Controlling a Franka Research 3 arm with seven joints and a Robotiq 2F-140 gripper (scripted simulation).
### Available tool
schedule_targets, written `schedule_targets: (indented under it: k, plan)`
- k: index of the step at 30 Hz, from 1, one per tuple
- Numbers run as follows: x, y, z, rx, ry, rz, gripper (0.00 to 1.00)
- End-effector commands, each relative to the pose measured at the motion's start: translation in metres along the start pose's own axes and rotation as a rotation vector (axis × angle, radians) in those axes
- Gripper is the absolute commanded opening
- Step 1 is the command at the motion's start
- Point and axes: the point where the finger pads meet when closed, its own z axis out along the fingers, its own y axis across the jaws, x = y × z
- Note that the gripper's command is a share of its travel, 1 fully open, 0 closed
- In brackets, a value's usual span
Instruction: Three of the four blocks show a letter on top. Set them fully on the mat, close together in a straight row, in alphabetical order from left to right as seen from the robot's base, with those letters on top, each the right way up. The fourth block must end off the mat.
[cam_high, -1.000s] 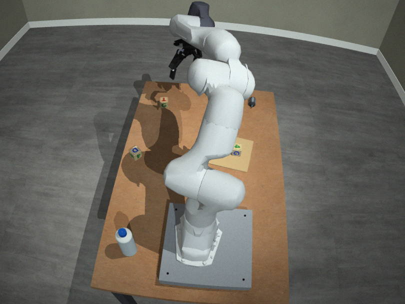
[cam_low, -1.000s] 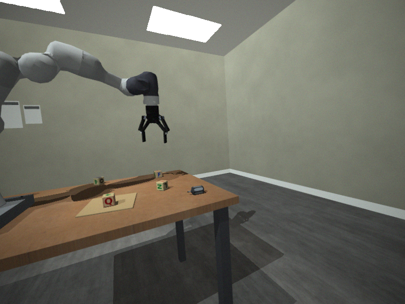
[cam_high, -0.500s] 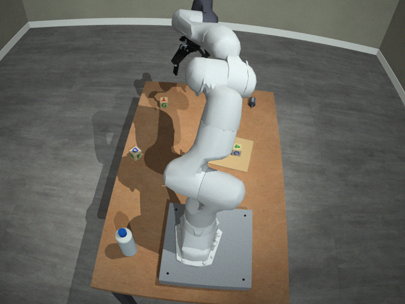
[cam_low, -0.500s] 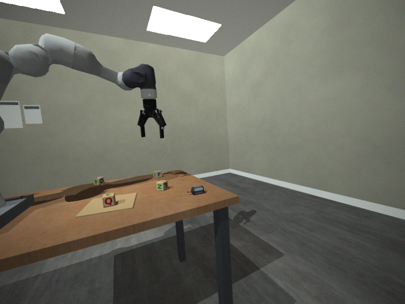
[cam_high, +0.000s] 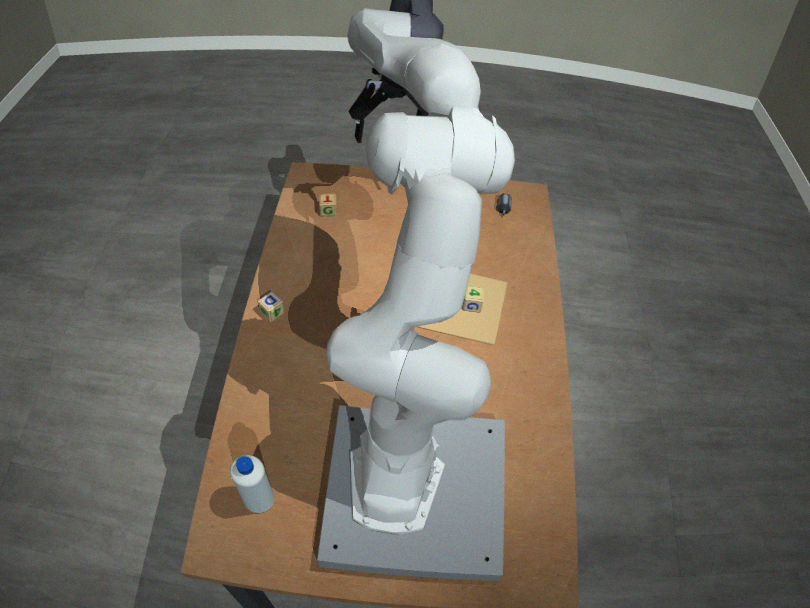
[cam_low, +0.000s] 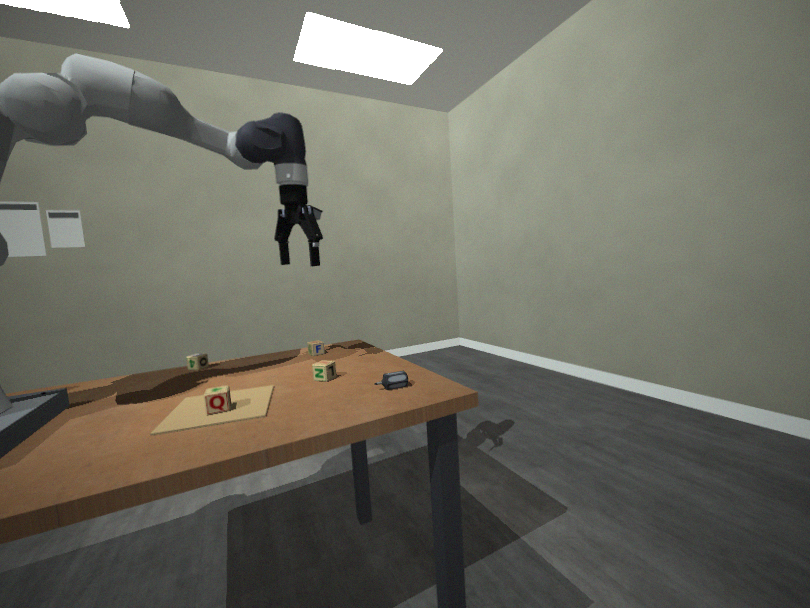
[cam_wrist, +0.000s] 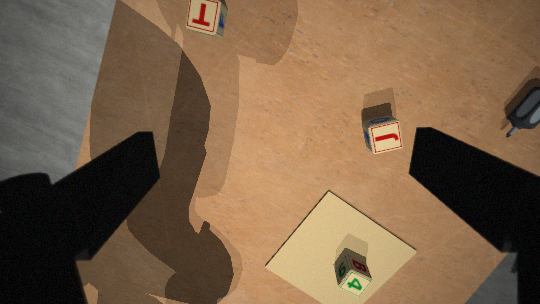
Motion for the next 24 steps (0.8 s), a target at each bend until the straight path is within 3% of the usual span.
schedule_targets:
  k: [1, 24]
  plan:
    - [-0.009, 0.0, -0.007, -0.002, -0.012, 0.139, 1.0]
    - [-0.05, 0.017, -0.053, -0.043, -0.022, 0.471, 1.0]
